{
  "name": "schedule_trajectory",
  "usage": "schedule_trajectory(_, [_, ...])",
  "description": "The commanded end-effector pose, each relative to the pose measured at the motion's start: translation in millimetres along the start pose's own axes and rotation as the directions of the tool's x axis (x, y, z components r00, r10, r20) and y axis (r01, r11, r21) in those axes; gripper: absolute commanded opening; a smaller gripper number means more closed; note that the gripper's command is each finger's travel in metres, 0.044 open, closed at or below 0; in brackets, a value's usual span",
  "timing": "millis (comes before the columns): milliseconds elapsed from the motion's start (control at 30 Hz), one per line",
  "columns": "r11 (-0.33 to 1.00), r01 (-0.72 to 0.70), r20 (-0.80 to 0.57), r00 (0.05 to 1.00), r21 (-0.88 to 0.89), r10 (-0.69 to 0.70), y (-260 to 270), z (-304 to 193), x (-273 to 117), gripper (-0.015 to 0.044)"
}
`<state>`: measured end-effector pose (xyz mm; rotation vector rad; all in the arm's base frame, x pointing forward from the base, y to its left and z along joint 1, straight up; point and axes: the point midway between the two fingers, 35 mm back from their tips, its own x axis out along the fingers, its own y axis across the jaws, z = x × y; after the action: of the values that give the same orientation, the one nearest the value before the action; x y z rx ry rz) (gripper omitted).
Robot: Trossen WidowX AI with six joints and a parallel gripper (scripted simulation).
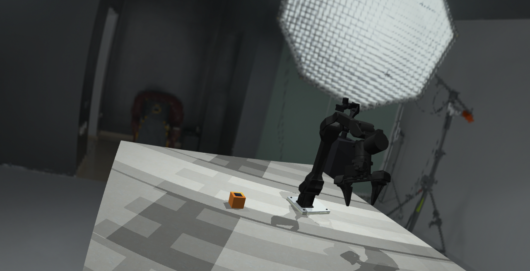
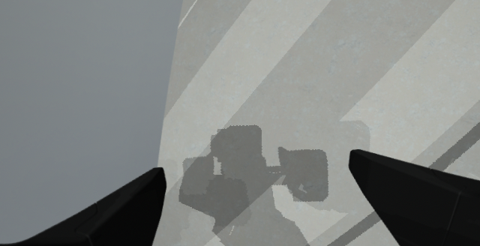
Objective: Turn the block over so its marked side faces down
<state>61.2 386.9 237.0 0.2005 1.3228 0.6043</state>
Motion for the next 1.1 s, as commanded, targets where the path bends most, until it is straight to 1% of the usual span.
schedule_trajectory(0, [0.994, 0.105, 0.029, 0.994, 0.016, -0.105, -50.9, 52.0, 8.1, 0.044])
schedule_trajectory(200, [0.966, 0.257, 0.04, 0.965, 0.038, -0.258, -133.6, 115.1, 6.1, 0.044])
schedule_trajectory(400, [0.92, 0.385, -0.005, 0.923, 0.068, -0.386, -227.2, 155.1, -10.7, 0.044])
schedule_trajectory(600, [0.874, 0.476, -0.097, 0.879, 0.1, -0.467, -324.9, 167.4, -40.0, 0.044])
schedule_trajectory(800, [0.846, 0.516, -0.202, 0.85, 0.134, -0.487, -409.9, 154.4, -73.9, 0.044])
schedule_trajectory(867, [0.843, 0.519, -0.224, 0.846, 0.142, -0.483, -425.9, 148.8, -81.2, 0.044])
schedule_trajectory(1067, [0.842, 0.519, -0.226, 0.846, 0.143, -0.483, -430.1, 150.6, -80.5, 0.044])
